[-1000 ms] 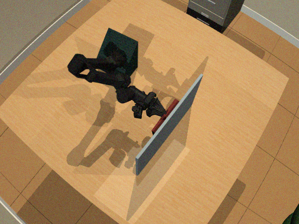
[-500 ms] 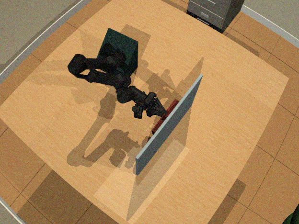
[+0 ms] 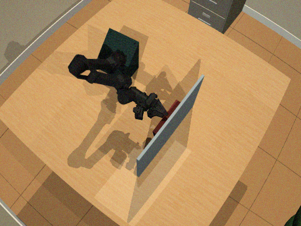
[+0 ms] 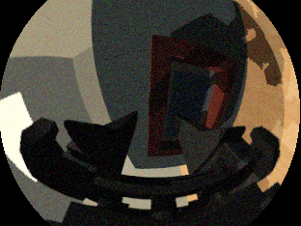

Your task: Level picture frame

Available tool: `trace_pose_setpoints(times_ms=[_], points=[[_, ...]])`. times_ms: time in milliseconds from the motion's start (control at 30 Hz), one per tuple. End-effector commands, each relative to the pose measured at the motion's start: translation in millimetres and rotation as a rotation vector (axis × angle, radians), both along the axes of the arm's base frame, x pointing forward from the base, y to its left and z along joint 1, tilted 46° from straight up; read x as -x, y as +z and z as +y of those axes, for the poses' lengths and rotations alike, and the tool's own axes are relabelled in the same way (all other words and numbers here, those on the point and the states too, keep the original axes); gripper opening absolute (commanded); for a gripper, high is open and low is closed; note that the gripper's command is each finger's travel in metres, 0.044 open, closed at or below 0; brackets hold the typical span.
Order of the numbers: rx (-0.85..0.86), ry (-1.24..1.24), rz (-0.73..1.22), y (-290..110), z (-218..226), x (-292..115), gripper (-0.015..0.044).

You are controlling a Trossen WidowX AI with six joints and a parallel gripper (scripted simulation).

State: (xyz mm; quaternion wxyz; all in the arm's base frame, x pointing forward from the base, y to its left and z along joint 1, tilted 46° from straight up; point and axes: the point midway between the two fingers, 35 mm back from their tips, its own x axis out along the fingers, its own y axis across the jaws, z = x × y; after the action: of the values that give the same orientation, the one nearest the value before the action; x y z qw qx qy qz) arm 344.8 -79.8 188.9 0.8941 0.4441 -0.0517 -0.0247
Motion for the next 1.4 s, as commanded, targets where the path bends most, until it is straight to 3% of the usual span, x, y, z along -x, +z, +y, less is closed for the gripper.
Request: trace_pose_setpoints(times_ms=[0,167,433,1367], points=[[0.003,-0.005,0.000,0.2,-1.0,-0.2,0.0208],[0.003,-0.005,0.000,0.2,-1.0,-0.2,0.0076],[0.003,-0.005,0.000,0.2,-1.0,-0.2,0.0003],[0.003,-0.005,-0.001,4.8,3.3,-0.1,0.0000]])
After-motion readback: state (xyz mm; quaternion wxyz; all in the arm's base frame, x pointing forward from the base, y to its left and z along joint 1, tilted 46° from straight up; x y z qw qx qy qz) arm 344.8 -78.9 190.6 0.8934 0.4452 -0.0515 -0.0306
